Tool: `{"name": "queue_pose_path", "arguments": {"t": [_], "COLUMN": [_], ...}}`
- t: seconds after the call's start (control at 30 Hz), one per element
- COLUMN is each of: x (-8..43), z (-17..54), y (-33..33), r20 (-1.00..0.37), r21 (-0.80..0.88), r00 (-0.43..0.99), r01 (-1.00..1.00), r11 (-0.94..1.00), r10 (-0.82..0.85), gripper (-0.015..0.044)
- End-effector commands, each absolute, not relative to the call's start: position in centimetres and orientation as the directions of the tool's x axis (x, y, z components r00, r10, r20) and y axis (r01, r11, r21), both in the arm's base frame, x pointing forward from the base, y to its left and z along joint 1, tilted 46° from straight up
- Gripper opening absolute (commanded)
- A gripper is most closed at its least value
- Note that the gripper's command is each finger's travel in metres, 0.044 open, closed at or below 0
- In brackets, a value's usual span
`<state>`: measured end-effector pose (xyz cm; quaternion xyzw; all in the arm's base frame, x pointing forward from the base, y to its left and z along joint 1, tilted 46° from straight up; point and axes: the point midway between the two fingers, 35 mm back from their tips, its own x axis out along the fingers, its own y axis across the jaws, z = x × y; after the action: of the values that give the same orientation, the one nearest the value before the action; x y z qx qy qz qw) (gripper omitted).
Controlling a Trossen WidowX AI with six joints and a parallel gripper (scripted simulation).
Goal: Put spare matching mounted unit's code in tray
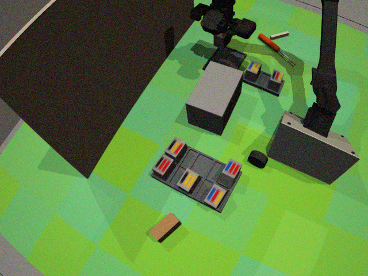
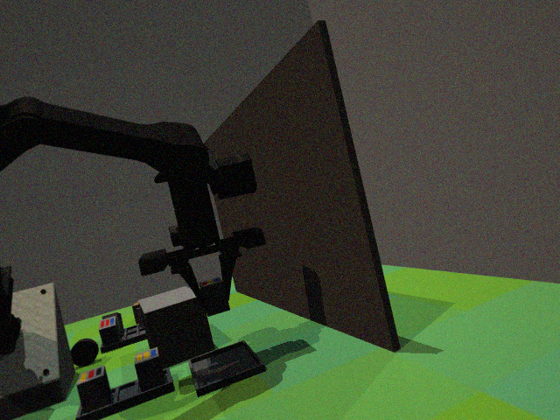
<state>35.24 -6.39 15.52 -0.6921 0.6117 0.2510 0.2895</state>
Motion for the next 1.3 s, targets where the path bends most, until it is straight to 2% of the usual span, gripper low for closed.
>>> {"name": "queue_pose_path", "arguments": {"t": [0.0, 1.27], "x": [35.3, 35.5], "z": [15.2, 13.0], "y": [-6.6, -9.0], "r20": [-0.703, -0.7], "r21": [-0.092, -0.093], "r00": [0.126, 0.127], "r01": [-0.992, -0.992], "r11": [-0.086, -0.087], "r10": [-0.7, -0.703], "gripper": [0.0, 0.0]}}
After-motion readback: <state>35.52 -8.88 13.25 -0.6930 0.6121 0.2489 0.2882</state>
